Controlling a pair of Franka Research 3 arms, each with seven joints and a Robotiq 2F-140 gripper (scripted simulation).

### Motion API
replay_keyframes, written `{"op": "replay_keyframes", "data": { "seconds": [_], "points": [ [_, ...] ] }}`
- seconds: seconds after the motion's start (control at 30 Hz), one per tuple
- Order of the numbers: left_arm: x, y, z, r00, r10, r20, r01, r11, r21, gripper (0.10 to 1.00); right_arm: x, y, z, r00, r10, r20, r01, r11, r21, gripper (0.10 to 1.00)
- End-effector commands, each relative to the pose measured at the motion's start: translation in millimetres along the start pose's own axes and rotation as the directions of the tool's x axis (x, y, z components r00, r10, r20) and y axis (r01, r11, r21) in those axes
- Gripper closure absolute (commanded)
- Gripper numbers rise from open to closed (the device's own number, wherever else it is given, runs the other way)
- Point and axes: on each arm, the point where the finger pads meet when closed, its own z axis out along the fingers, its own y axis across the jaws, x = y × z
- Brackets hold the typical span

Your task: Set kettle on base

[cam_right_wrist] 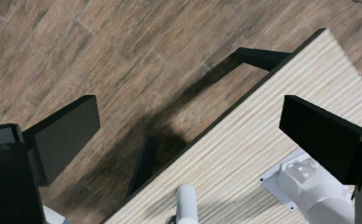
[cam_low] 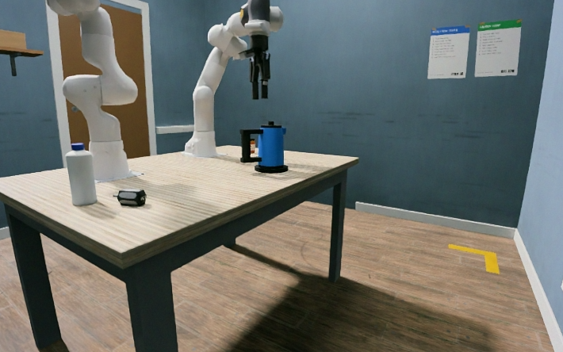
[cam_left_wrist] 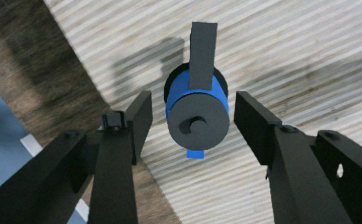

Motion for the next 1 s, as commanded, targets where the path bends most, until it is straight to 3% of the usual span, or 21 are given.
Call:
{"op": "replay_keyframes", "data": {
  "seconds": [0.0,0.97],
  "points": [
    [0.0,8.8,-0.2,1.000,0.018,0.002,-0.017,0.999,-0.028,0.576,0.0,0.0,-0.1,1.000,0.000,0.000,0.000,1.000,0.000,0.098],
    [0.0,8.8,-0.3,1.000,0.018,0.002,-0.017,0.999,-0.028,0.576,0.0,0.0,-0.1,1.000,0.000,0.000,0.000,1.000,0.000,0.098]
  ]
}}
